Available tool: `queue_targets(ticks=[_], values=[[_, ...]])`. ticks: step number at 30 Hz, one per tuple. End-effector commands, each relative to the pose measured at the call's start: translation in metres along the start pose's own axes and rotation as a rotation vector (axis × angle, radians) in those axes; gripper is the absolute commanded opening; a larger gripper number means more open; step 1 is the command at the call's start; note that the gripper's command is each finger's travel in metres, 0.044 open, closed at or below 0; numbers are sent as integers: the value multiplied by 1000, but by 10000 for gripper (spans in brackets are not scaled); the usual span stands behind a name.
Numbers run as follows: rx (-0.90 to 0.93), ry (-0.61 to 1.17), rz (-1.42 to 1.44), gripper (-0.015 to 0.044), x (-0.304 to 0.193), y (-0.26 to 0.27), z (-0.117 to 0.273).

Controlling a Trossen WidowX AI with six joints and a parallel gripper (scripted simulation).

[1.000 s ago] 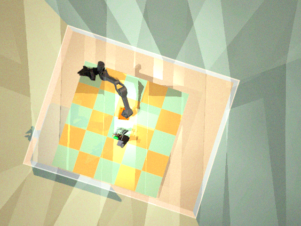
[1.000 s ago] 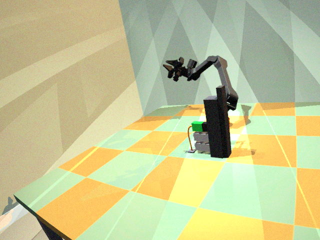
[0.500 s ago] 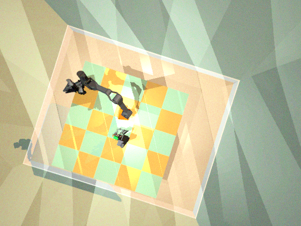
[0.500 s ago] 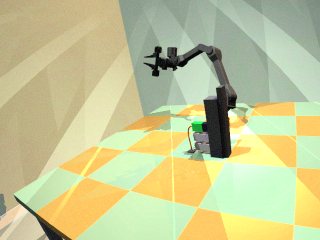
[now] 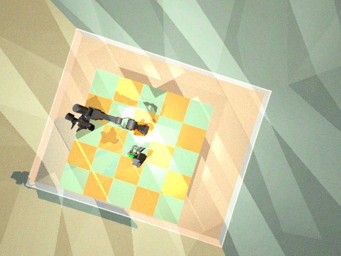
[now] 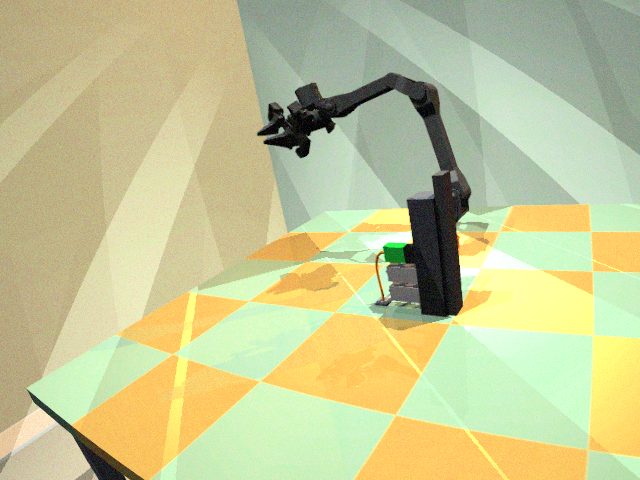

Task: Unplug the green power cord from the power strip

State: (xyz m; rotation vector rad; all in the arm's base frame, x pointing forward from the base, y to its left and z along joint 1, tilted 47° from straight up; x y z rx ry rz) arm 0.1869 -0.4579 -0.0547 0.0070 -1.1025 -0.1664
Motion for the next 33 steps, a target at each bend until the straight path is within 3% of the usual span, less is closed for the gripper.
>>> queue_targets(ticks=[1,10,18,26,33], values=[[130,142,-332,160,18,55,-41],[234,457,-786,160,39,150,-81],[197,816,-1119,160,51,241,-90],[-3,1205,-1362,160,58,329,-75],[-327,1513,-1476,160,62,397,-43]])
Point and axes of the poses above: the point midway between the two fingers, 35 mm back from their tips, its own z axis back along the fingers, its own y axis across the jaws, x = y × z, the point moved 2 cm from there along z, back along the fingers, and after that the axes turned 6 degrees about -z, right-handed, at the moved point
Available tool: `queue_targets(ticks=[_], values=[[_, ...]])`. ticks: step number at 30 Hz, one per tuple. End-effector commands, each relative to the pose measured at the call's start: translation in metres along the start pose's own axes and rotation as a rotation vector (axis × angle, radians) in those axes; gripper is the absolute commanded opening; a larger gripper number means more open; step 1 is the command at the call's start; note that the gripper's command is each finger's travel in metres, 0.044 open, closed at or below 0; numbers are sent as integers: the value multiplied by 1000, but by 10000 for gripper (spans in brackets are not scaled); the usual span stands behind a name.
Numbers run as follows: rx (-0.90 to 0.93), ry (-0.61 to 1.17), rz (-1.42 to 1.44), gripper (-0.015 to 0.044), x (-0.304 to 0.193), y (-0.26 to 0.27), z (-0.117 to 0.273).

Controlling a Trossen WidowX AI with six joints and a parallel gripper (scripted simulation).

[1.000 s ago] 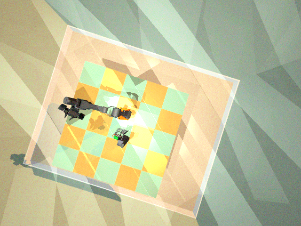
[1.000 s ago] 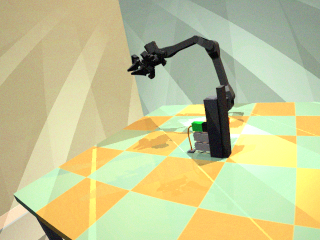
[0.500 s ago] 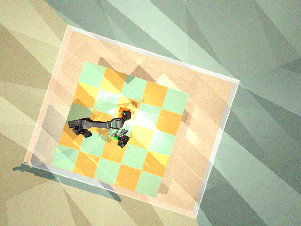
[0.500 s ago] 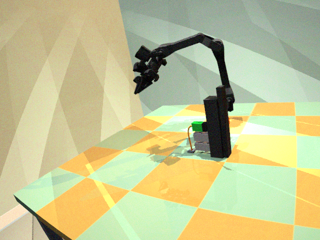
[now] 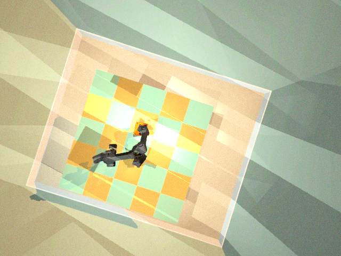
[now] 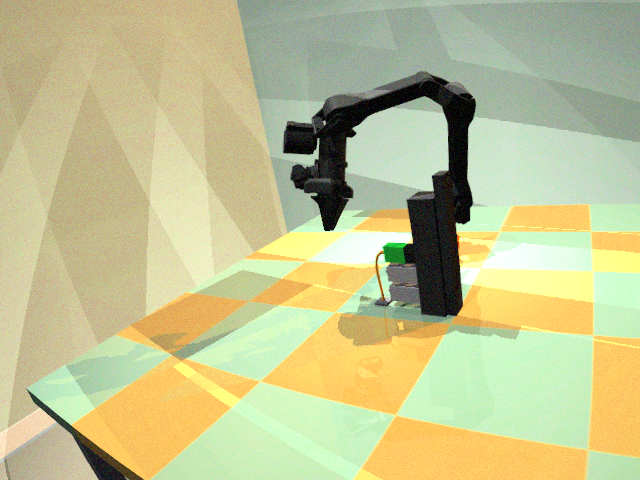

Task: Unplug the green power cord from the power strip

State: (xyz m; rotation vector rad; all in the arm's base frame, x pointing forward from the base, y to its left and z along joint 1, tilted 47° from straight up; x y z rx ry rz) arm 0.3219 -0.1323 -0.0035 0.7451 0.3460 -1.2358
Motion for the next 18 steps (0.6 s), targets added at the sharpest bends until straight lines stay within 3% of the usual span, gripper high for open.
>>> queue_targets(ticks=[1,4,18], values=[[-263,78,-303,160,-68,-4,-23],[-336,82,-377,160,-85,-6,-27],[-336,82,-377,160,-84,-5,-27]])
Point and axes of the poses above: the point midway between the two fingers, 35 mm back from their tips, its own z axis back along the fingers, its own y axis across the jaws, x = y × z, the point moved 2 cm from there along z, back along the fingers, and after that the axes turned 6 degrees about -z, right-handed, at the moved point
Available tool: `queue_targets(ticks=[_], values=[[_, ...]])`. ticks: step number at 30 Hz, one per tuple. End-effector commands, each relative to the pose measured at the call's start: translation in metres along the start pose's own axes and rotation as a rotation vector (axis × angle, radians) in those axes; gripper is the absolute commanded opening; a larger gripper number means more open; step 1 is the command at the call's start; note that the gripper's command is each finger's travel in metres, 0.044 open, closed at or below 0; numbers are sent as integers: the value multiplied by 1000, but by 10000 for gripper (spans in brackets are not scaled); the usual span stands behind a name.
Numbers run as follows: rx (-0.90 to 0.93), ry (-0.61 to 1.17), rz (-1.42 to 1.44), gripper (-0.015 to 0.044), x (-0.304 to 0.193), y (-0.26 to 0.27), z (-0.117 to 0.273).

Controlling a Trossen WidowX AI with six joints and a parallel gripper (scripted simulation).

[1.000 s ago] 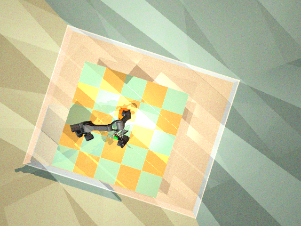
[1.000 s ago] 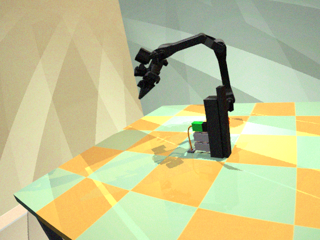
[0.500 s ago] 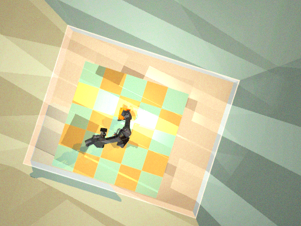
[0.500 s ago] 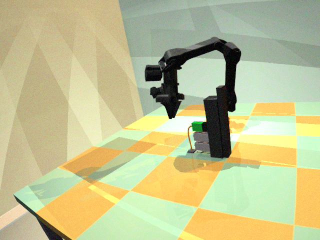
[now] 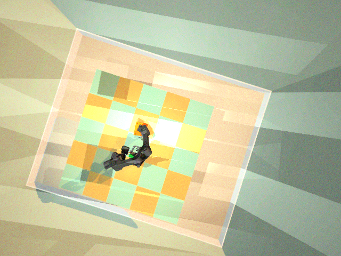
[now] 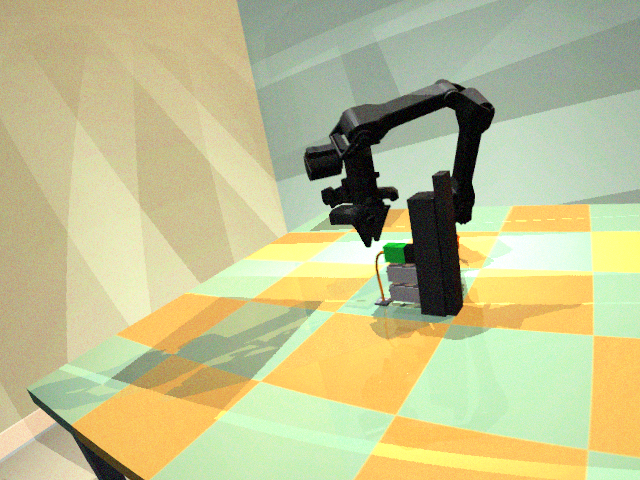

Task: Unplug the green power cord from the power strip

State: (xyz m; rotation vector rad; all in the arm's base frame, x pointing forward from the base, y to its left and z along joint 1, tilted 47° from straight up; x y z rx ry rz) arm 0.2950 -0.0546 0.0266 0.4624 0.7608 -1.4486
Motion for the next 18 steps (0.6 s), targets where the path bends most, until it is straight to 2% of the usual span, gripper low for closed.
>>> queue_targets(ticks=[1,18], values=[[-9,-3,-9,160,-2,0,-1],[-9,-2,-10,160,-29,-3,0]])
Point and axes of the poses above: the point midway between the two fingers, 35 mm back from their tips, its own z axis back along the fingers, its own y axis across the jaws, x = y × z, the point moved 2 cm from there along z, back along the fingers, and after that the axes turned 6 degrees about -z, right-handed, at the moved point
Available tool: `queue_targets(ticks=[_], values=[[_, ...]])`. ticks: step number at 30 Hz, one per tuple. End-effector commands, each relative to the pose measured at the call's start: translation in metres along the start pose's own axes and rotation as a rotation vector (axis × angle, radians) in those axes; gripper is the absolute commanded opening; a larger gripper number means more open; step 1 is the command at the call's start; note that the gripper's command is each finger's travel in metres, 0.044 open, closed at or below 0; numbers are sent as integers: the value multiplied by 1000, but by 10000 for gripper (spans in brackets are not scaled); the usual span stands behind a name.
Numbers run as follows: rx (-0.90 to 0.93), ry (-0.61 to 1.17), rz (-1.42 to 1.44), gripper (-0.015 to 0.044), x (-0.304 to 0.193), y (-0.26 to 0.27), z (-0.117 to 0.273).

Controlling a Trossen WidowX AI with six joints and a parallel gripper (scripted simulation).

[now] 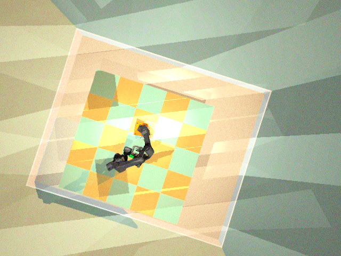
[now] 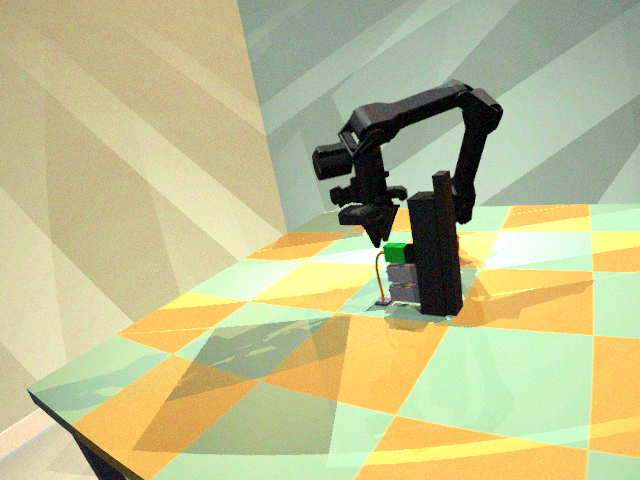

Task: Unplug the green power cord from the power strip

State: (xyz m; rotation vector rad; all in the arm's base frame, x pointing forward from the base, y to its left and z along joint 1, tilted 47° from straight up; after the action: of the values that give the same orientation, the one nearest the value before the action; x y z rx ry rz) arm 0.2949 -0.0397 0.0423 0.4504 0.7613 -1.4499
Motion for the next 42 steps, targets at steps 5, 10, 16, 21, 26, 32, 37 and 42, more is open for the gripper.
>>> queue_targets(ticks=[5,10,16,21,26,32,37,42], values=[[-2,6,-6,160,-15,-3,-1],[-3,7,-6,160,-20,-4,-1],[-2,7,-6,160,-20,-4,-4],[-2,7,-6,160,-20,-4,-12],[-3,3,-1,134,-19,-4,-10],[-3,3,-1,15,-19,-4,-10],[-3,3,-1,0,-19,-4,-10],[-3,3,-1,0,-15,-3,-10]])
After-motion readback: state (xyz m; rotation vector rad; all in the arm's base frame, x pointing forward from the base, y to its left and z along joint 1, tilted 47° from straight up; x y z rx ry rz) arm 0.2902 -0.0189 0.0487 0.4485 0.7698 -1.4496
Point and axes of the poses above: the point midway between the two fingers, 35 mm back from their tips, its own z axis back along the fingers, its own y axis across the jaws, x = y × z, the point moved 2 cm from there along z, back along the fingers, and after that the axes turned 6 degrees about -z, right-handed, at the moved point
